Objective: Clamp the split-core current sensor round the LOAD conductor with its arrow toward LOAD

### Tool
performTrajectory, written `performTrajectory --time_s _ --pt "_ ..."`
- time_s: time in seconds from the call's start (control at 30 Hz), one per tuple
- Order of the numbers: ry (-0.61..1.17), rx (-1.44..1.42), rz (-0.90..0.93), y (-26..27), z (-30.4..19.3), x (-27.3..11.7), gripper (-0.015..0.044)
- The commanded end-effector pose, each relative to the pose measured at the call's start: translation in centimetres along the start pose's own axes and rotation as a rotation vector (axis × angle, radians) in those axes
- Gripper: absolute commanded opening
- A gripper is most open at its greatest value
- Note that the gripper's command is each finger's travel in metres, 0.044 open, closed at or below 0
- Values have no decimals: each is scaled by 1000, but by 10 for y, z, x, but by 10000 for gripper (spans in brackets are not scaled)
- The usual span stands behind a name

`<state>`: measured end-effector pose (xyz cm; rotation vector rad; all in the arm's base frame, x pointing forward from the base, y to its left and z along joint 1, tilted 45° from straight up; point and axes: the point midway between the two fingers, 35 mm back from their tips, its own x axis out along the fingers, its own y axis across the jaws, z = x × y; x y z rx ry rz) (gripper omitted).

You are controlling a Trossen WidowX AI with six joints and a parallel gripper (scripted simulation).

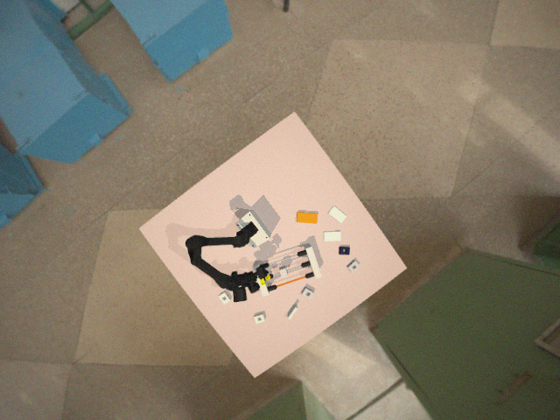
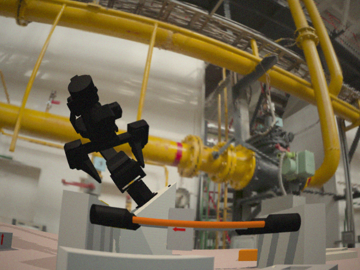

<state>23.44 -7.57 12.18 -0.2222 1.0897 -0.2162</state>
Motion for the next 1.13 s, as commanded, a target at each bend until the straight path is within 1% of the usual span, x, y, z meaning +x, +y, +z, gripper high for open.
performTrajectory --time_s 0.0,0.07,0.4,0.43,0.93,1.07,1.1 --pt "-254 -700 -73 -2 -19 -13 440" --pt "-264 -769 -89 -2 -20 -13 440" --pt "-266 -774 -90 -2 -20 -13 440" --pt "-189 -553 -40 -4 -14 -11 440" --pt "-184 -540 -37 -4 -14 -11 440" --pt "-84 -269 5 -1 -7 -5 440" --pt "-154 -443 -16 -2 -13 -9 440"
